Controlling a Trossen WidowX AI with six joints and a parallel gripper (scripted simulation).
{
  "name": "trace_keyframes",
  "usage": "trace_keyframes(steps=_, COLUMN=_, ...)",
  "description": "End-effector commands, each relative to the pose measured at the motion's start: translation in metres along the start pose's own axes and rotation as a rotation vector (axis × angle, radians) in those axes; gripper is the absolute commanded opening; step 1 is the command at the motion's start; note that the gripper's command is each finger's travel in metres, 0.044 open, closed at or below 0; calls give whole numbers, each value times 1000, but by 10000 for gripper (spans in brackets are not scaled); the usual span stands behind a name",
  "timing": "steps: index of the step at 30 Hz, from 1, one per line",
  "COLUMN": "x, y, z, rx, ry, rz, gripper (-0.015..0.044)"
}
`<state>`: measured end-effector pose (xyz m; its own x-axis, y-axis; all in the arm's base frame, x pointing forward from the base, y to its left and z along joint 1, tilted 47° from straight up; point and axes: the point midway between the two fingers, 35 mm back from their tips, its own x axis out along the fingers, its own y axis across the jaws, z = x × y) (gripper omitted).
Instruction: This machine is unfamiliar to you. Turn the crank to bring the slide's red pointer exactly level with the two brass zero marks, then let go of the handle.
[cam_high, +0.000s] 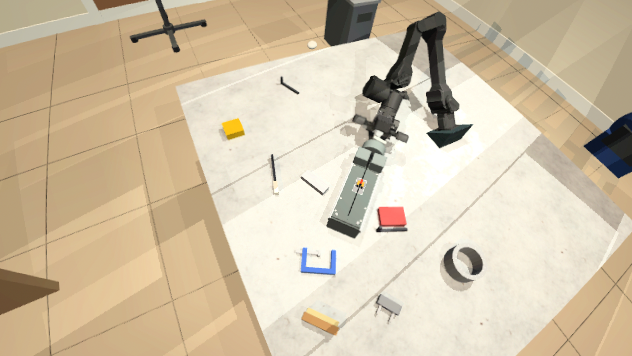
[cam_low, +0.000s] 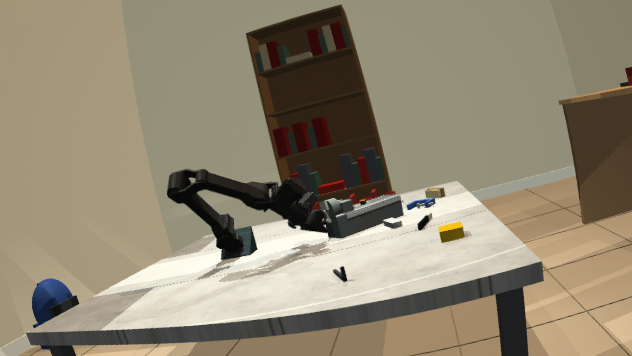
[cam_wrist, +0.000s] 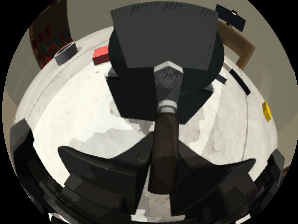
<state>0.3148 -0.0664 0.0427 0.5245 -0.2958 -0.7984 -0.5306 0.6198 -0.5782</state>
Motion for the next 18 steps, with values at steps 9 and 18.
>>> trace_keyframes(steps=9, x=1, y=9, z=-1, rx=-7, ry=2, rz=22, gripper=0)
trace_keyframes(steps=18, x=0, y=1, z=0, rx=0, ry=0, rz=0, gripper=0)
